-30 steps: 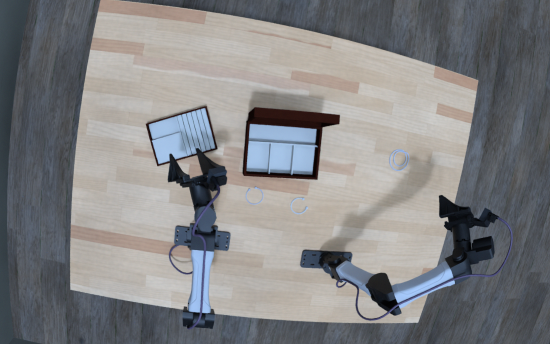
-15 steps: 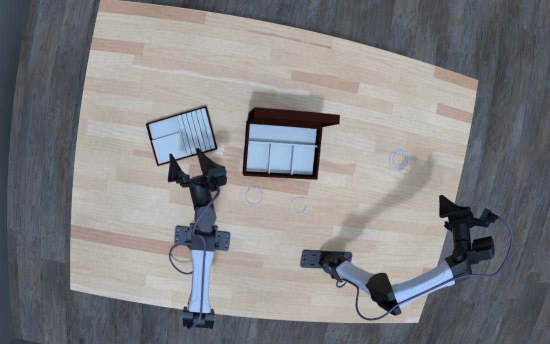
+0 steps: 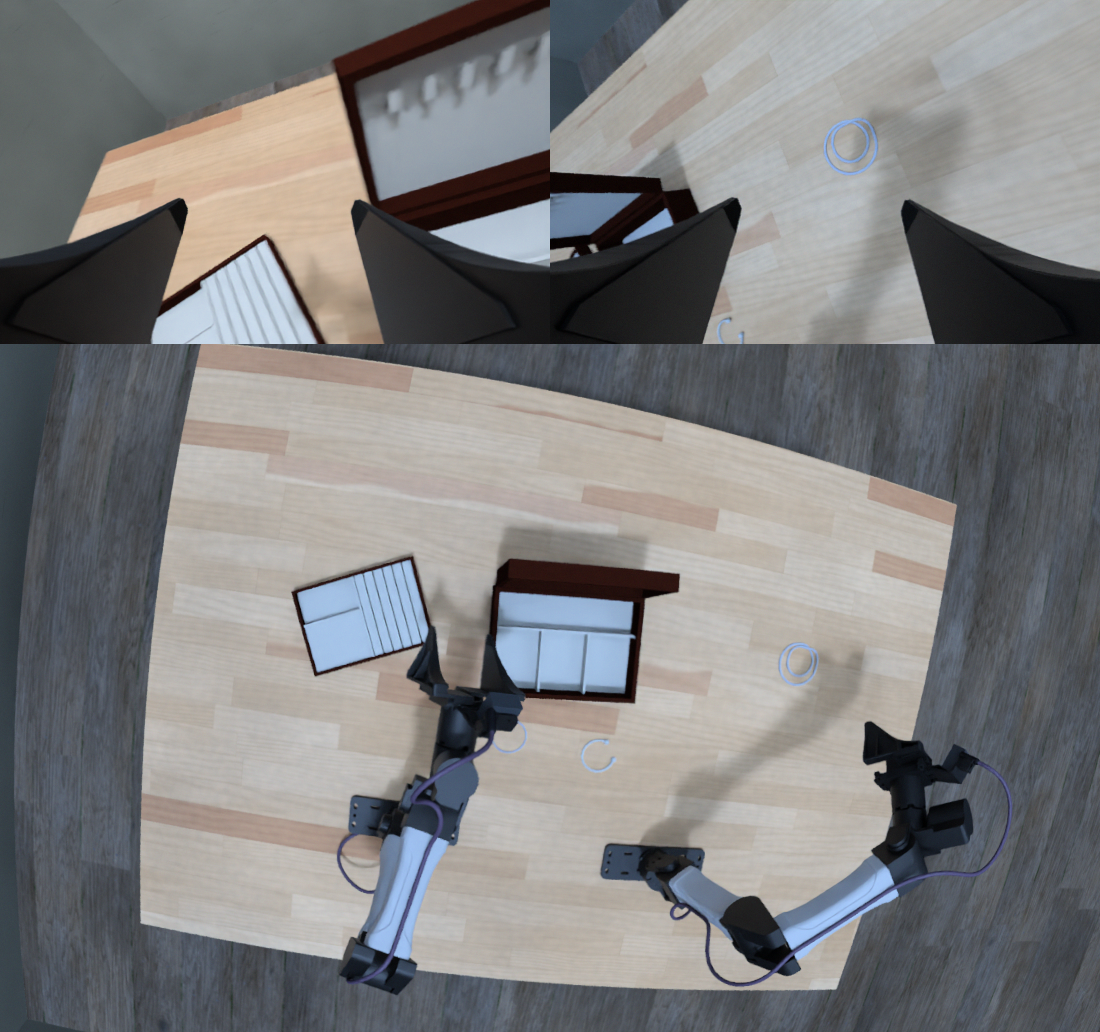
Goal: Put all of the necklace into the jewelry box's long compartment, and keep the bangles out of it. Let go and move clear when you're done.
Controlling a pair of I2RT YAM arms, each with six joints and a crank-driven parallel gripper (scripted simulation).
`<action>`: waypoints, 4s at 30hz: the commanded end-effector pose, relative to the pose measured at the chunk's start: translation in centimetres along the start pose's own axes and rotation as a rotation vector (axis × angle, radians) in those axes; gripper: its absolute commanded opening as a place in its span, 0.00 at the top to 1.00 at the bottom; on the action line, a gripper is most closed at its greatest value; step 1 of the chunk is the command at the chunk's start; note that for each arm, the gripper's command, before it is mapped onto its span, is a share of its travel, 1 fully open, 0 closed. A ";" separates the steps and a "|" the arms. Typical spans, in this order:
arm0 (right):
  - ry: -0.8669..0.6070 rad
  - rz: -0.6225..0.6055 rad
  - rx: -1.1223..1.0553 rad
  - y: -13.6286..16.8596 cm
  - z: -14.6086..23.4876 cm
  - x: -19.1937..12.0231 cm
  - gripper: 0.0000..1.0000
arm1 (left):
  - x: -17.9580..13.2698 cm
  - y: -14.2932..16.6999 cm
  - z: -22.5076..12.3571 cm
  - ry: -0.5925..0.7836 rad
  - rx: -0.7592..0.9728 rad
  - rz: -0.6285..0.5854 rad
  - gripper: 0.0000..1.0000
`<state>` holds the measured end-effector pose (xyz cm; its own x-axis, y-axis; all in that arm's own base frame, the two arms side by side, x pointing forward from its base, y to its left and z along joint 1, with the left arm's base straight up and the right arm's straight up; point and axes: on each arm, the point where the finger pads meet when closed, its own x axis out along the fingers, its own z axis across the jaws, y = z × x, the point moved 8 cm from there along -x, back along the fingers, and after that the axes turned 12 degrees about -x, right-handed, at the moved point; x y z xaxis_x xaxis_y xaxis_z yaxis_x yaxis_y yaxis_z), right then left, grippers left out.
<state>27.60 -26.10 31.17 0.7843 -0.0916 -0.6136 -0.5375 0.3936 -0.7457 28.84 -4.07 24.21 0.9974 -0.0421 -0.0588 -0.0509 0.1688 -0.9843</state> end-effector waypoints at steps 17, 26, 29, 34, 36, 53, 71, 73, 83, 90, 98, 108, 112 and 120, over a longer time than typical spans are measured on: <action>0.265 -0.086 -0.279 9.0 3.4 7.8 0.00 | -4.3 -4.8 -28.9 0.919 -0.352 -0.163 0.00; 0.150 0.146 -0.548 14.5 3.8 11.5 0.00 | -8.4 -4.2 -34.0 1.090 -0.380 -0.133 0.00; 0.057 0.250 -0.697 15.0 3.7 12.0 0.00 | -8.5 -3.4 -34.3 1.085 -0.357 -0.112 0.00; -0.035 0.350 -0.837 15.1 3.3 12.6 0.00 | -8.4 -3.3 -34.4 1.084 -0.354 -0.108 0.00; -0.094 0.415 -0.933 14.7 2.9 13.1 0.12 | -8.4 -3.3 -34.4 1.082 -0.354 -0.108 0.00; -0.456 0.800 -1.513 12.5 2.2 17.3 0.81 | -8.4 -3.3 -34.4 1.082 -0.354 -0.108 0.00; -0.548 0.874 -1.655 13.1 2.4 20.7 0.81 | -8.4 -3.3 -34.4 1.082 -0.354 -0.108 0.00; -0.542 0.867 -1.659 13.3 2.3 21.0 0.81 | -8.4 -3.3 -34.4 1.082 -0.354 -0.108 0.00; -0.557 0.879 -1.654 14.2 1.5 21.7 0.81 | -8.4 -3.3 -34.4 1.082 -0.354 -0.108 0.00; -0.557 0.879 -1.654 13.9 1.5 21.7 0.81 | -8.4 -3.3 -34.4 1.082 -0.354 -0.108 0.00; -0.541 0.867 -1.658 13.8 1.9 21.1 1.00 | -8.4 -3.3 -34.4 1.082 -0.354 -0.108 0.00; -0.522 0.851 -1.664 11.5 2.8 19.5 1.00 | -8.4 -3.3 -34.4 1.082 -0.354 -0.108 0.00; -0.516 0.846 -1.666 10.3 3.2 18.5 1.00 | -8.4 -3.3 -34.4 1.082 -0.354 -0.108 0.00; -0.515 0.846 -1.666 8.4 4.0 16.7 1.00 | -8.4 -3.3 -34.4 1.082 -0.354 -0.108 0.00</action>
<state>37.33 -20.37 11.45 -0.0235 0.0103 -0.9997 -0.2176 -0.9760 -0.0050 18.56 -37.54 21.32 0.4383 -0.8972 0.0550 -0.1585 -0.1374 -0.9778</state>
